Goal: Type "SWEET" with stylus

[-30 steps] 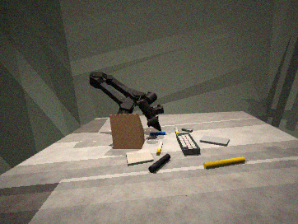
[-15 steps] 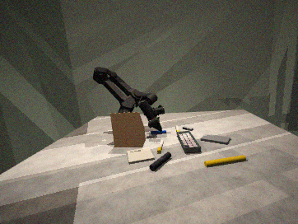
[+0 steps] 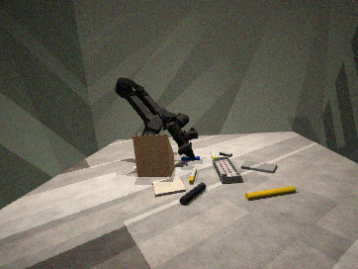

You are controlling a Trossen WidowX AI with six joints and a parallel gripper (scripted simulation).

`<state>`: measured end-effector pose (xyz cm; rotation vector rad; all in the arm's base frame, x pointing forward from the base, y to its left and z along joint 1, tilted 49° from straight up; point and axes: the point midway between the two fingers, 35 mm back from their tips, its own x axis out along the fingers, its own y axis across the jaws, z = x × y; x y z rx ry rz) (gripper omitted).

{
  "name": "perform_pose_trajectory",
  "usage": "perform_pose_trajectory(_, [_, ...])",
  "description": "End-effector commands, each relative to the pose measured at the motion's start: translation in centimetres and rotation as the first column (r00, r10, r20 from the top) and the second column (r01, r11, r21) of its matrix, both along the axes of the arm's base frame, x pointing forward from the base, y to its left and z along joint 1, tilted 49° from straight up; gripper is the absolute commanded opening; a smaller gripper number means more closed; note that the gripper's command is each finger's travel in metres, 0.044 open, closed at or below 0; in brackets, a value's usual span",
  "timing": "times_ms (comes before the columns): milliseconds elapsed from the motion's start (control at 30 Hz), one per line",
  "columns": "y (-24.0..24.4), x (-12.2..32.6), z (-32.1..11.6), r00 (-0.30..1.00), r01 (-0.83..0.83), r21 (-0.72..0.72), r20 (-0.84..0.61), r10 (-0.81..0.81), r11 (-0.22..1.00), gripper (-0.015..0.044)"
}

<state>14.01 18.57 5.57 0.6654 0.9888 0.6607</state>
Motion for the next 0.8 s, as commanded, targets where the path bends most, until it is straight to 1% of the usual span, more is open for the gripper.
perform_pose_trajectory(0, [0.0, 0.0, 0.0, 1.0, -0.002, 0.0, 0.0, 0.002, 1.0, 0.0019])
perform_pose_trajectory(100, [0.0, 0.0, 0.0, 1.0, -0.002, 0.0, 0.0, 0.002, 1.0, 0.0])
perform_pose_trajectory(400, [-0.1, 0.1, 0.2, 1.0, -0.002, -0.002, 0.0, 0.002, 1.0, 0.0])
perform_pose_trajectory(767, [-2.0, 0.7, 1.7, 1.0, -0.002, -0.011, -0.001, 0.002, 1.0, 0.0])
